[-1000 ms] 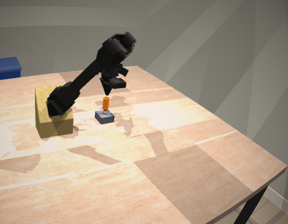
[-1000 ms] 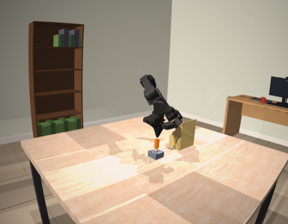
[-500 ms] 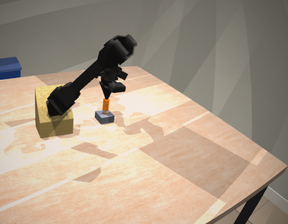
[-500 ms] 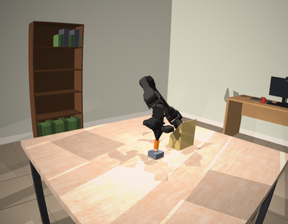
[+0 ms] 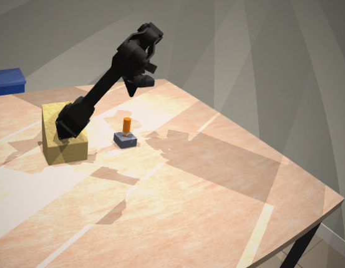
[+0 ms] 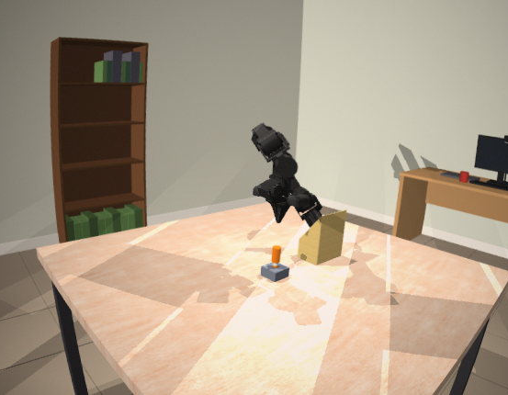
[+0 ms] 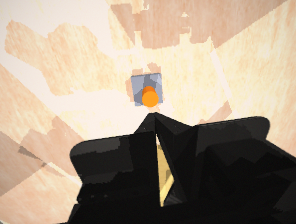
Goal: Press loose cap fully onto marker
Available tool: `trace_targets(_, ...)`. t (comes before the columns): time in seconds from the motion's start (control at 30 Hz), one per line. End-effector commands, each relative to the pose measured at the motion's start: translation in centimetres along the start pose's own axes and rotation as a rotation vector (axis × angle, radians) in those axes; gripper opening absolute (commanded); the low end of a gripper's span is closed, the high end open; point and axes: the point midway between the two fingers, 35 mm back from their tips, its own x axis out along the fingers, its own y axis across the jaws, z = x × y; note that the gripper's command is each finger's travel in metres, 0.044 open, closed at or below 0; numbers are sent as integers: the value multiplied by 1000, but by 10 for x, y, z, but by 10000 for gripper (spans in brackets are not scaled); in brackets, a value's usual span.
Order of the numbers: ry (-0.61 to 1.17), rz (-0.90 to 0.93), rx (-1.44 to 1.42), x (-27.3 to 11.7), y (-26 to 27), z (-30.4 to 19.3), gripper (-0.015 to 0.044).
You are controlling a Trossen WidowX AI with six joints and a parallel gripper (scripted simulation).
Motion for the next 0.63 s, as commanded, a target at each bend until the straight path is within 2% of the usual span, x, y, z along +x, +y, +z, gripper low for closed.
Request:
trace_targets(0.0, 21, -4, 6, -9, -2, -3, 0)
trace_targets(0.53, 21, -4, 6, -9, -2, -3, 420)
trace_targets(0.6, 21, -4, 6, -9, -2, -3, 440)
